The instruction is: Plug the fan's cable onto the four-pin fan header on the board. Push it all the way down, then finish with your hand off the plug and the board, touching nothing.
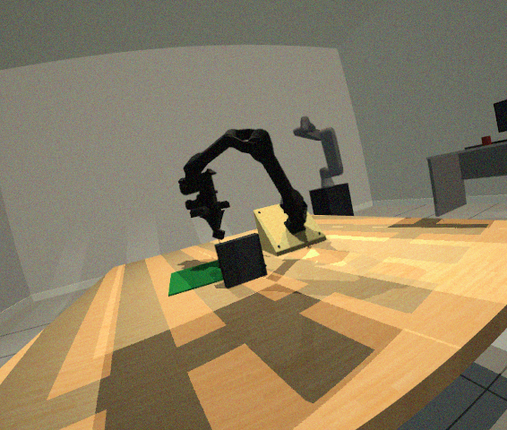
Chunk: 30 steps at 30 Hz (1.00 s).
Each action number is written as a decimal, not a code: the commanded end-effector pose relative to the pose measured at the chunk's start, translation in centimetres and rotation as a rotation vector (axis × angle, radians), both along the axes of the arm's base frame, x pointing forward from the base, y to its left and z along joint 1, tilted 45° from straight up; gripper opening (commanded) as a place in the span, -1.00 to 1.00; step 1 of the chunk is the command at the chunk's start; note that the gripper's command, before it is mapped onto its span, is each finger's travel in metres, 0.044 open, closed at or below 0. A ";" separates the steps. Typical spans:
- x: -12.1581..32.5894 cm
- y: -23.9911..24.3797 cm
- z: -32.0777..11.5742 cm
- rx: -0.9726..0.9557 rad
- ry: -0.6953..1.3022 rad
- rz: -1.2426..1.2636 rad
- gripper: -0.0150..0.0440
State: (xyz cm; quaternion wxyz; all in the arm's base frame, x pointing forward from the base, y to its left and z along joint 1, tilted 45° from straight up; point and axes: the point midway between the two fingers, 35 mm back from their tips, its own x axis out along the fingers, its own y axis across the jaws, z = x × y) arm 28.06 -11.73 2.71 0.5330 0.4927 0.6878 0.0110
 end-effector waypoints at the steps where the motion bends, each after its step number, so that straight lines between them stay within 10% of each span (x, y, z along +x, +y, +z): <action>1: 0.1 -0.2 0.1 0.014 0.042 -0.050 -0.49; 30: -0.5 1.5 -2.2 -0.383 -0.031 -0.107 -0.49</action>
